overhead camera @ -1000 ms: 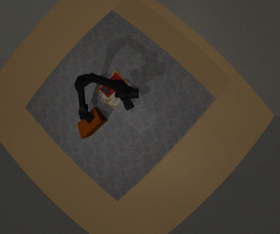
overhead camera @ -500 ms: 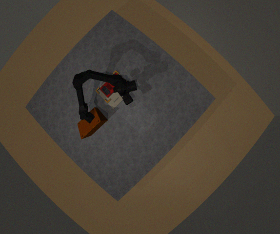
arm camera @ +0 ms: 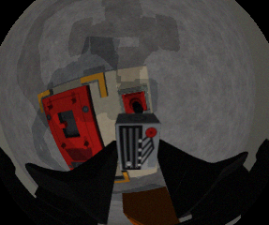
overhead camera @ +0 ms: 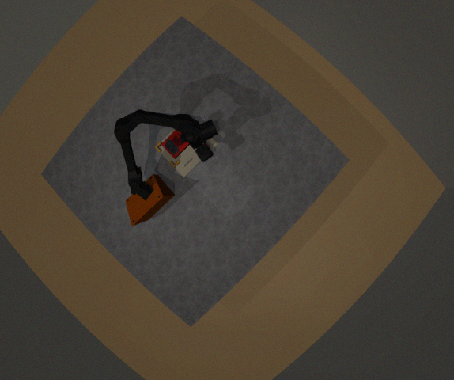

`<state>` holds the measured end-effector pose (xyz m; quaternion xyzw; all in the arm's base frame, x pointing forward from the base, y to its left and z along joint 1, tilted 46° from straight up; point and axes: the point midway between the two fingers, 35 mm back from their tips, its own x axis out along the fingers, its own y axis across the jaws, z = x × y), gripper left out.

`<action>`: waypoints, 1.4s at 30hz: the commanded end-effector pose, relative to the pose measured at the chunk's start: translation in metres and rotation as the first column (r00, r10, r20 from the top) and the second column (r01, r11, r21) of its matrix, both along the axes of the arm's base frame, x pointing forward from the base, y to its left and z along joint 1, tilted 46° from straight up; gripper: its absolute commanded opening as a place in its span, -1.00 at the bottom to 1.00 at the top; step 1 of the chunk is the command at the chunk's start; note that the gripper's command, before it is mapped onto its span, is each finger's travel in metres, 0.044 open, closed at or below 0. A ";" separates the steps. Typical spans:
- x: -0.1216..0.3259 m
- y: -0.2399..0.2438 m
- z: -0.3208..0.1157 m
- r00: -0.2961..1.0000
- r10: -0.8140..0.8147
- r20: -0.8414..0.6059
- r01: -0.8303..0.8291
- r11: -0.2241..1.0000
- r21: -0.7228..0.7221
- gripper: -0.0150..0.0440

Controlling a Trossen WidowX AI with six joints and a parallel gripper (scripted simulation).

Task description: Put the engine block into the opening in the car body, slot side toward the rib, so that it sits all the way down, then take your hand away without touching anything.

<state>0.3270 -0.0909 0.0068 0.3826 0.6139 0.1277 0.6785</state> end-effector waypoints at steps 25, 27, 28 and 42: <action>0.024 0.072 0.036 0.995 0.067 0.079 -0.067 0.998 0.003 -0.49; 0.025 0.077 0.039 0.994 0.072 0.085 -0.073 0.997 0.005 -0.49; 0.025 0.080 0.040 0.993 0.075 0.087 -0.076 0.997 0.005 -0.49; 0.029 0.106 0.053 0.988 0.101 0.114 -0.103 0.995 0.016 -0.31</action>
